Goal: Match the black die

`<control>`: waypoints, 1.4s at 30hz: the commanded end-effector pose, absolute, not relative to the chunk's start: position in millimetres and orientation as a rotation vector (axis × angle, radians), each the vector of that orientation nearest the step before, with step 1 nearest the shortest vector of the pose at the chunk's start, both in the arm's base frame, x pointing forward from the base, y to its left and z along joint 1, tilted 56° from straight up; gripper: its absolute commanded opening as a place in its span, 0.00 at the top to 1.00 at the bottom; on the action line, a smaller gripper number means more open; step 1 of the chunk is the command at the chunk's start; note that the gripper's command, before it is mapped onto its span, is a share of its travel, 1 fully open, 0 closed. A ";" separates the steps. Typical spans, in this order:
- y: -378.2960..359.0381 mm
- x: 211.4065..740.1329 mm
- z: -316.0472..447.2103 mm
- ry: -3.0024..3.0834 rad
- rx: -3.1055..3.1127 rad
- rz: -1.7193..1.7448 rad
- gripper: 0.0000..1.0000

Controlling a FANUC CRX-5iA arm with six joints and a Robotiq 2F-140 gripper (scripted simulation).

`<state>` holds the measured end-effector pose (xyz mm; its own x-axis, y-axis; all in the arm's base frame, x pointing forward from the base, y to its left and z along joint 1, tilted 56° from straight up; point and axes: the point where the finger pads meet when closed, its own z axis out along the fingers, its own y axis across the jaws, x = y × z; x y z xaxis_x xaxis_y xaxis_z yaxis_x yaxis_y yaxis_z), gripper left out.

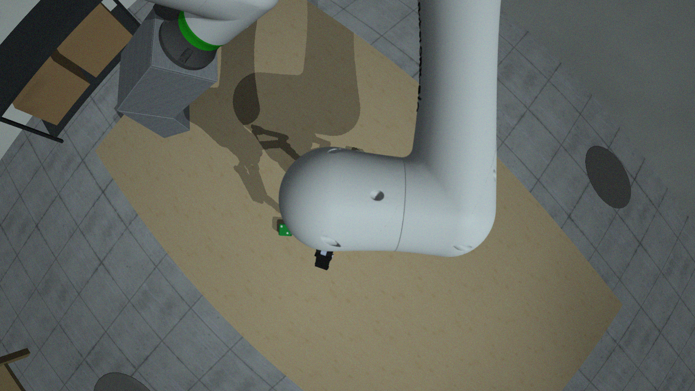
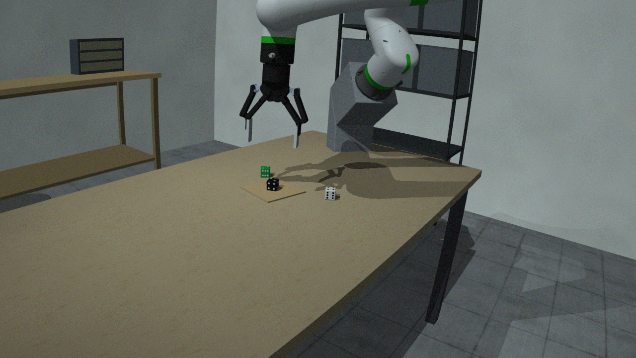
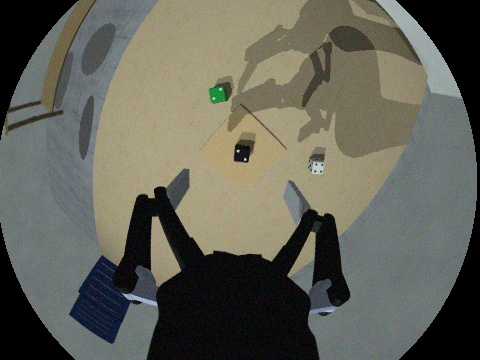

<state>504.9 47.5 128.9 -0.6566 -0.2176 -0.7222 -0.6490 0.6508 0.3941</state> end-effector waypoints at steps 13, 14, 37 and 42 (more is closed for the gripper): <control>36.0 499.3 137.6 2.222 -0.680 0.888 0.00; 33.6 498.1 139.4 2.222 -0.680 0.888 0.00; 14.7 488.7 153.9 2.222 -0.680 0.888 0.00; 14.7 488.7 153.9 2.222 -0.680 0.888 0.00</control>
<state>488.6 15.0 153.8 -0.6597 -0.2212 -0.7183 -0.6554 0.6371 0.4057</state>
